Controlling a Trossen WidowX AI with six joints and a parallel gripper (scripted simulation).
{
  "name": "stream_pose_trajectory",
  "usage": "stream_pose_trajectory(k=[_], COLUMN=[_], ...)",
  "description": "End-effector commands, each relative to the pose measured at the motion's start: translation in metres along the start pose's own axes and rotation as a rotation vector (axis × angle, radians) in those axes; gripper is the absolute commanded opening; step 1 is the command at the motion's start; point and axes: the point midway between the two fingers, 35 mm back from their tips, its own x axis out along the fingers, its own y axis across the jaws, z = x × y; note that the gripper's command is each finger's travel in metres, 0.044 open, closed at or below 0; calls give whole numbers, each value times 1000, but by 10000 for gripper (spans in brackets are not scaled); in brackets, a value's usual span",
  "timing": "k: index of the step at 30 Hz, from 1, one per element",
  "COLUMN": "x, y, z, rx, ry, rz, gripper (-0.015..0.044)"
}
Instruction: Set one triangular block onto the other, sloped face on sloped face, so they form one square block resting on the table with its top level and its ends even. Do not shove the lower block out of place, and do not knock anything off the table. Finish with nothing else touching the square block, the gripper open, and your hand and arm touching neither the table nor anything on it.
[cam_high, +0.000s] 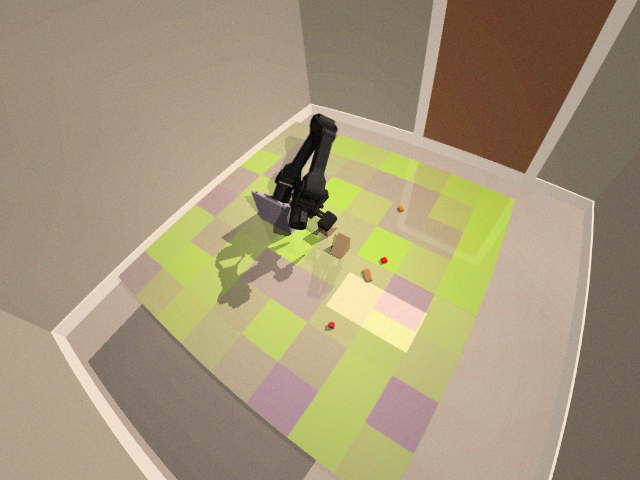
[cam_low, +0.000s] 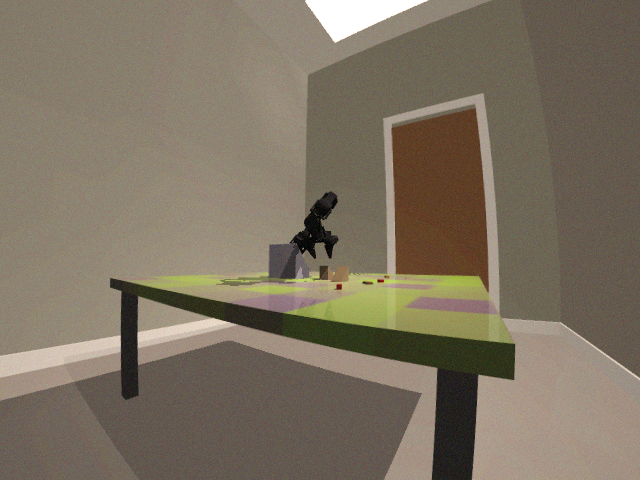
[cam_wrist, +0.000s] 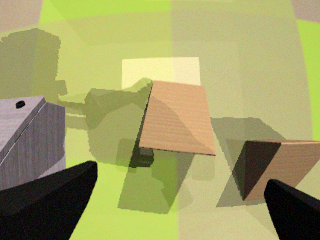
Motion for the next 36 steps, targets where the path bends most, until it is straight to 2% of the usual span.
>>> stream_pose_trajectory(k=[1, 36], x=[7, 64], y=[0, -3], z=[0, 0], rx=[5, 7], ry=[-2, 7], rz=[0, -6], gripper=[440, 440])
